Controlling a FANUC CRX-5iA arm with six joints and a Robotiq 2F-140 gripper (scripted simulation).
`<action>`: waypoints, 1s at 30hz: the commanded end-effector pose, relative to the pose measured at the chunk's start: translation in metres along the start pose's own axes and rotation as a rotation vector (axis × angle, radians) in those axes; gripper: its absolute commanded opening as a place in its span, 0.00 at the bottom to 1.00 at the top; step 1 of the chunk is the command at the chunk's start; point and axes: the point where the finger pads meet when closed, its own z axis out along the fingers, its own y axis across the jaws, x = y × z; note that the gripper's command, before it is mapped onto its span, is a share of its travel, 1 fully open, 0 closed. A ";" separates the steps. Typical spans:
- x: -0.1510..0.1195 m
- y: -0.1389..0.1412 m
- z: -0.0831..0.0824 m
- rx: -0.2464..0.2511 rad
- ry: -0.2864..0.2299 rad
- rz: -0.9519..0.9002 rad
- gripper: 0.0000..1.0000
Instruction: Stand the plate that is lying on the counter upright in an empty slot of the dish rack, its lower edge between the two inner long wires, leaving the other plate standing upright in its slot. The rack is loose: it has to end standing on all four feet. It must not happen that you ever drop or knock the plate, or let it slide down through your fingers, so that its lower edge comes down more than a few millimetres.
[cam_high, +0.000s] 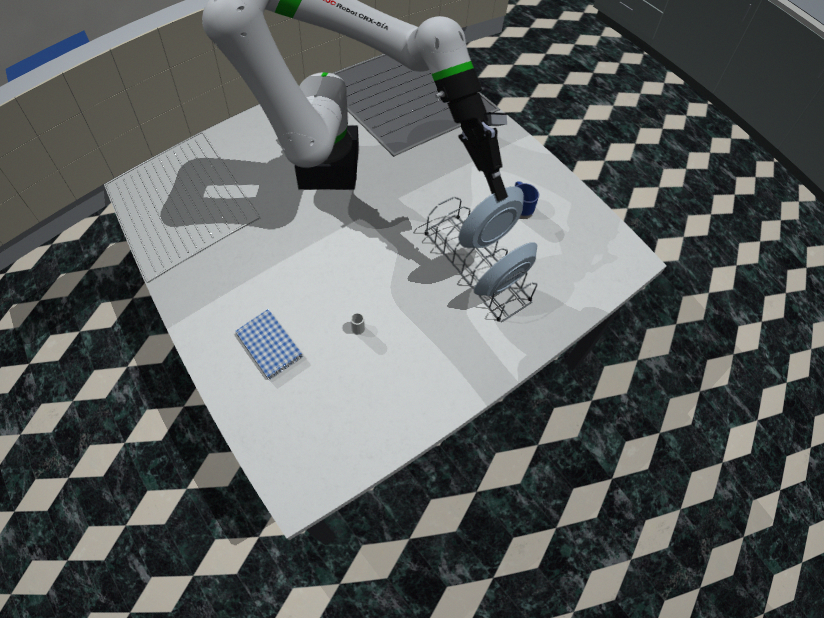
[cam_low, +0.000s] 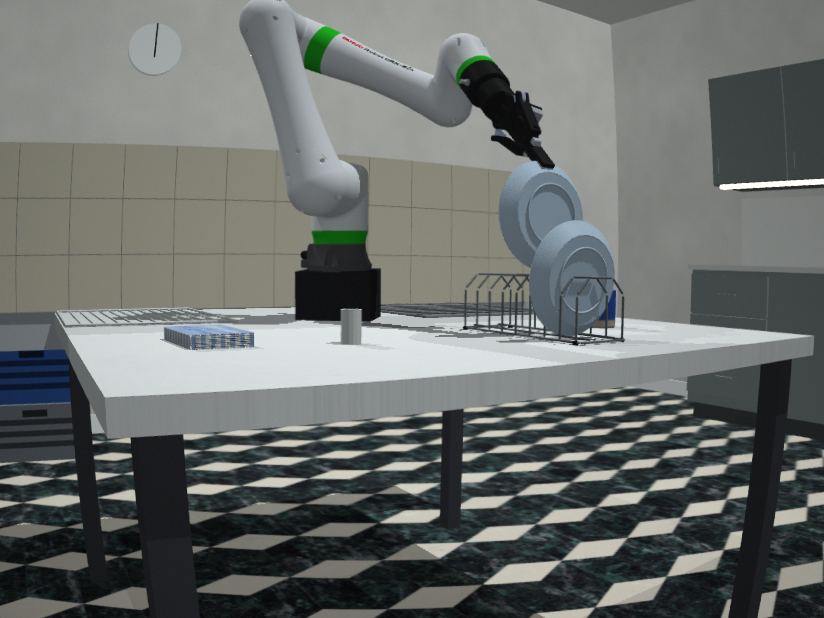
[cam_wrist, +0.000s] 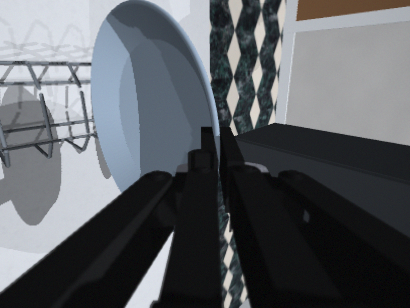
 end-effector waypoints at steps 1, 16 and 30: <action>0.000 0.000 0.000 -0.002 0.001 0.000 0.10; 0.000 -0.014 0.015 -0.001 0.001 0.000 0.10; 0.000 -0.019 0.020 -0.001 0.001 0.000 0.10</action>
